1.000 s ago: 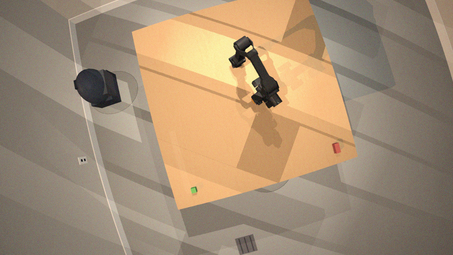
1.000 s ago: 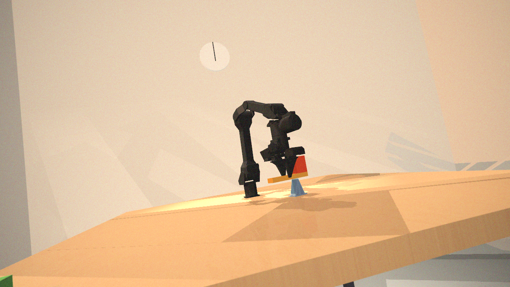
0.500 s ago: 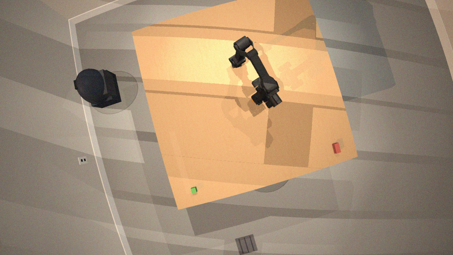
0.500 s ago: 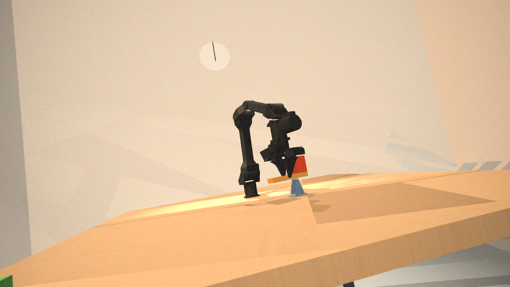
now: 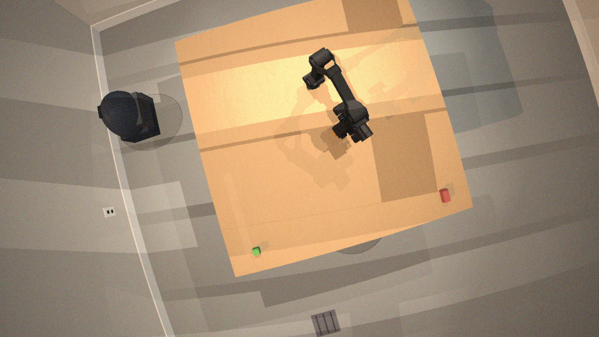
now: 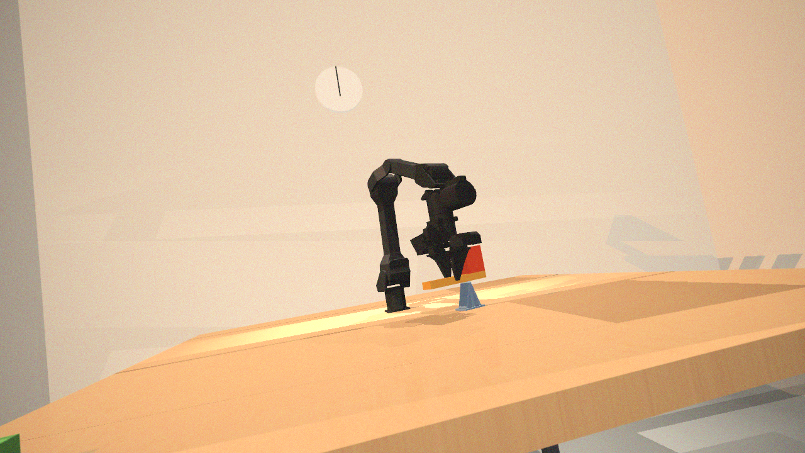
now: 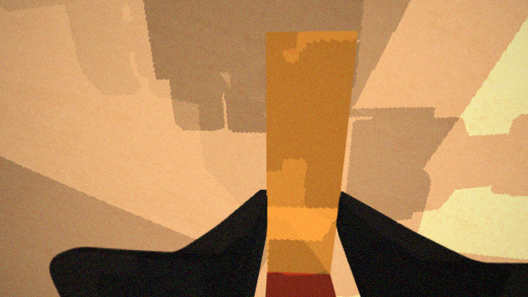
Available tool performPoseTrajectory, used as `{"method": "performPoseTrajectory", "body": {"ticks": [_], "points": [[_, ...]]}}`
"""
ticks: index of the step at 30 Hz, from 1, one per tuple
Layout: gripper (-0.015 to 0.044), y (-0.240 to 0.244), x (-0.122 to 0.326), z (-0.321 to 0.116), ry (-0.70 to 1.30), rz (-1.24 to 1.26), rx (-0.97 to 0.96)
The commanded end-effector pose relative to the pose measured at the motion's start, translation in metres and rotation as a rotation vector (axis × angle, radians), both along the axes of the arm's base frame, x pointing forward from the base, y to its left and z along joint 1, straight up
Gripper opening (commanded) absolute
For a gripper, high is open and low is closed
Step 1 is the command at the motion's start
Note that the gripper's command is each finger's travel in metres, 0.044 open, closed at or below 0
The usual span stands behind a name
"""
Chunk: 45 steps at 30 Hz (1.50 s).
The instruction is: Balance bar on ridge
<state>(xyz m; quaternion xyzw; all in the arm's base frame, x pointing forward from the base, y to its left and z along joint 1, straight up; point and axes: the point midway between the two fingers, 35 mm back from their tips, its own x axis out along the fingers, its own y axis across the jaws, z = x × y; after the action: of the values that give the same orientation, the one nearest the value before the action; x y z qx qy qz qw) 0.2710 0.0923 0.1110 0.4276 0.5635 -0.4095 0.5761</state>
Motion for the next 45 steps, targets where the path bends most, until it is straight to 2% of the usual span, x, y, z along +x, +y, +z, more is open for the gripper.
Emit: {"method": "performPoseTrajectory", "body": {"ticks": [1, 6, 12, 13, 45], "points": [[0.0, 0.0, 0.0, 0.0, 0.0, 0.0, 0.0], [0.0, 0.0, 0.0, 0.0, 0.0, 0.0, 0.0], [0.0157, 0.0, 0.0, 0.0, 0.0, 0.0, 0.0], [0.0167, 0.0, 0.0, 0.0, 0.0, 0.0, 0.0], [0.0171, 0.0, 0.0, 0.0, 0.0, 0.0, 0.0]]}}
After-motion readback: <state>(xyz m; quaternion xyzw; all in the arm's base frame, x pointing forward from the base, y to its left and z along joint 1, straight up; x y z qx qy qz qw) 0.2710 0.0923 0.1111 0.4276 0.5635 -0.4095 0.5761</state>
